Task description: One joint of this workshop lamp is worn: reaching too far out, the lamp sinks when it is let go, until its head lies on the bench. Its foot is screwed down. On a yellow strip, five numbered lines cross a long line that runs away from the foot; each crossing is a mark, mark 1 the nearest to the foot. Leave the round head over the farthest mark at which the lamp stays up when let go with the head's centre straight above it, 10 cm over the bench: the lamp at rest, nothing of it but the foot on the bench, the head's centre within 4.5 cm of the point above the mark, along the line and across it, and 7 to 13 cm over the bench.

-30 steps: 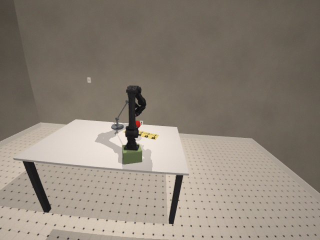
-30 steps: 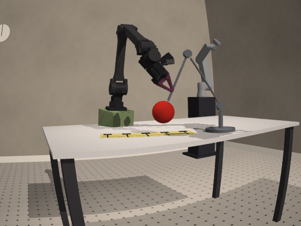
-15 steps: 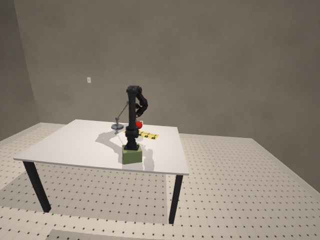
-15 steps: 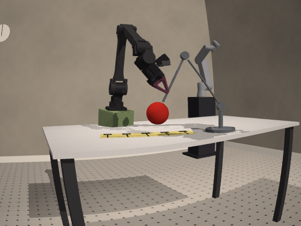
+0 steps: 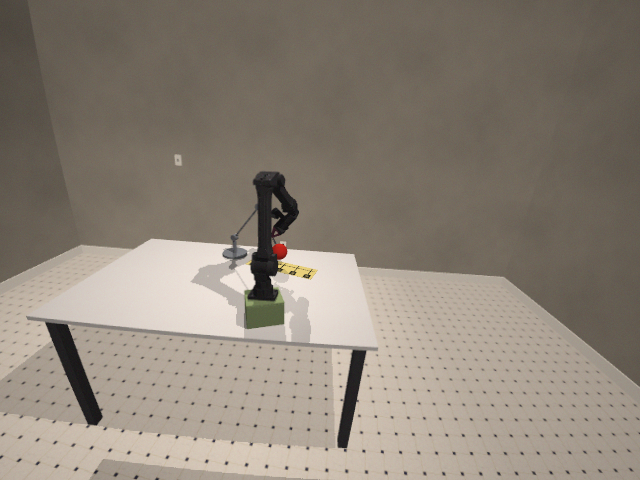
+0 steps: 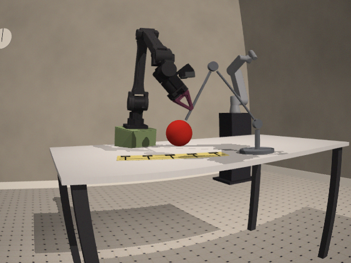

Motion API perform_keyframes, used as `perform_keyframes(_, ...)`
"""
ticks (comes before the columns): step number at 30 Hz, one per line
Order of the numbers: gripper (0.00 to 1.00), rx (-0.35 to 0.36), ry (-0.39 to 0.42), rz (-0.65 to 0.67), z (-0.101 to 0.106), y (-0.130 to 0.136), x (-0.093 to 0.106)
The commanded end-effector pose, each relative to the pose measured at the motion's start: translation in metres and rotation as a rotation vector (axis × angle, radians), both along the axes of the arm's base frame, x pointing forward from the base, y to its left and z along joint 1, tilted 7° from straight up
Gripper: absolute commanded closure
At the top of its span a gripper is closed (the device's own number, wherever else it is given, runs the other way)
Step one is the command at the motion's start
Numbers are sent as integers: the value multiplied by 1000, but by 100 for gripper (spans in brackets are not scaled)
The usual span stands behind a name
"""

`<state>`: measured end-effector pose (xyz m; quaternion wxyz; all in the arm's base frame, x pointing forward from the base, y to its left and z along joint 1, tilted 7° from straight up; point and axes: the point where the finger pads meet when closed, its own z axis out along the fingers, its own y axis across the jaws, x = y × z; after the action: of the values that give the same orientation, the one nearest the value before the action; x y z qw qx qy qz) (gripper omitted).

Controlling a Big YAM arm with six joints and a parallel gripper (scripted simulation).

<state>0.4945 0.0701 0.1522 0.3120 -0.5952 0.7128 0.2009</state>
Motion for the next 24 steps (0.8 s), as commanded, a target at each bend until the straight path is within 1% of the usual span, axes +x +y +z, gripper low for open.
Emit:
perform_keyframes(1, 100, -23, -11, -44, 1, -34, 3)
perform_keyframes(13, 100, -23, -11, -44, 4, -26, 5)
perform_keyframes(24, 100, -23, -11, -44, 5, -26, 5)
